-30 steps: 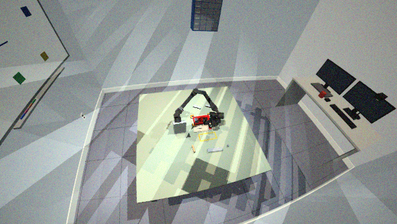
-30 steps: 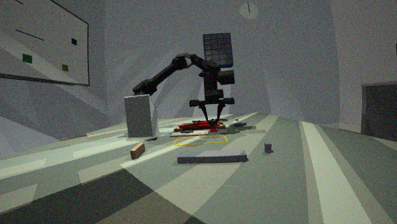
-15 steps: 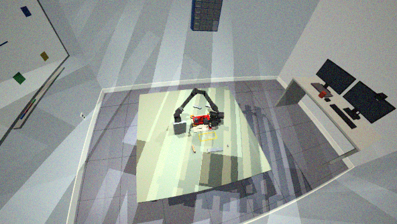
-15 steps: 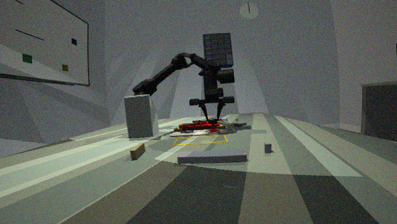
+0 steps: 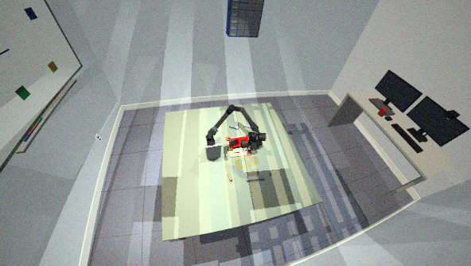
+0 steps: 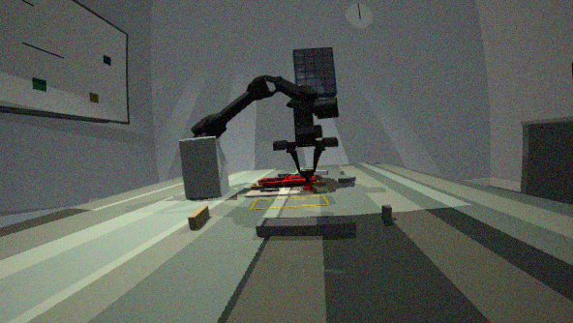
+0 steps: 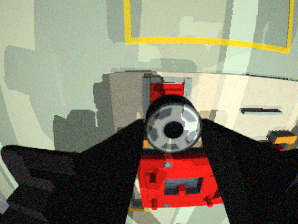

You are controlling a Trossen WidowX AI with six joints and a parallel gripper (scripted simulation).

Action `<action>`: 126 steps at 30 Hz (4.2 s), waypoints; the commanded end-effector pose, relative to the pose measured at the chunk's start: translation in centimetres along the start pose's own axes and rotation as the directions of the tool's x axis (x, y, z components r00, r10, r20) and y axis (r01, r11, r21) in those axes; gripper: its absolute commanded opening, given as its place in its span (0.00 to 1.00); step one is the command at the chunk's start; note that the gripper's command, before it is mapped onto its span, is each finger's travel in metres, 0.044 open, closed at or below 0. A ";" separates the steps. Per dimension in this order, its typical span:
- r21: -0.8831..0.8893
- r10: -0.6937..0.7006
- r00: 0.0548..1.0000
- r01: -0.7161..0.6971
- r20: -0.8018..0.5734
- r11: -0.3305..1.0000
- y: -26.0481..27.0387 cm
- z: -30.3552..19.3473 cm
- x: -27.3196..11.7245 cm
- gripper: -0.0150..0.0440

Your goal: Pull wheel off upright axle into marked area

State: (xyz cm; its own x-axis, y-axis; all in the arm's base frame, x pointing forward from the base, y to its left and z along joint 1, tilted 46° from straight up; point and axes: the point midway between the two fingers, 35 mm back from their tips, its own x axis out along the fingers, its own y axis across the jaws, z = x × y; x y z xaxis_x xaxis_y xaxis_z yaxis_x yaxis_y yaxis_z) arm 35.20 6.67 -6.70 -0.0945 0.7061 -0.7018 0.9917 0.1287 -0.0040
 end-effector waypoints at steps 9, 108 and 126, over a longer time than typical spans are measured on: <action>-0.004 0.005 1.000 -0.005 0.003 1.000 0.1 0.0 -0.7 0.25; -0.008 0.001 1.000 -0.001 0.009 1.000 -5.4 10.2 4.8 0.30; -0.001 0.007 1.000 -0.007 0.008 1.000 -5.4 10.3 -1.2 0.76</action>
State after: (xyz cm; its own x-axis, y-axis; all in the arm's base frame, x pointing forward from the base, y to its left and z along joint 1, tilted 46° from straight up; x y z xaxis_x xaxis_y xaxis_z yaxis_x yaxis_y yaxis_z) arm 30.23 -0.27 -14.94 -0.1026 0.7069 -0.6998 0.9919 0.1256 -0.0186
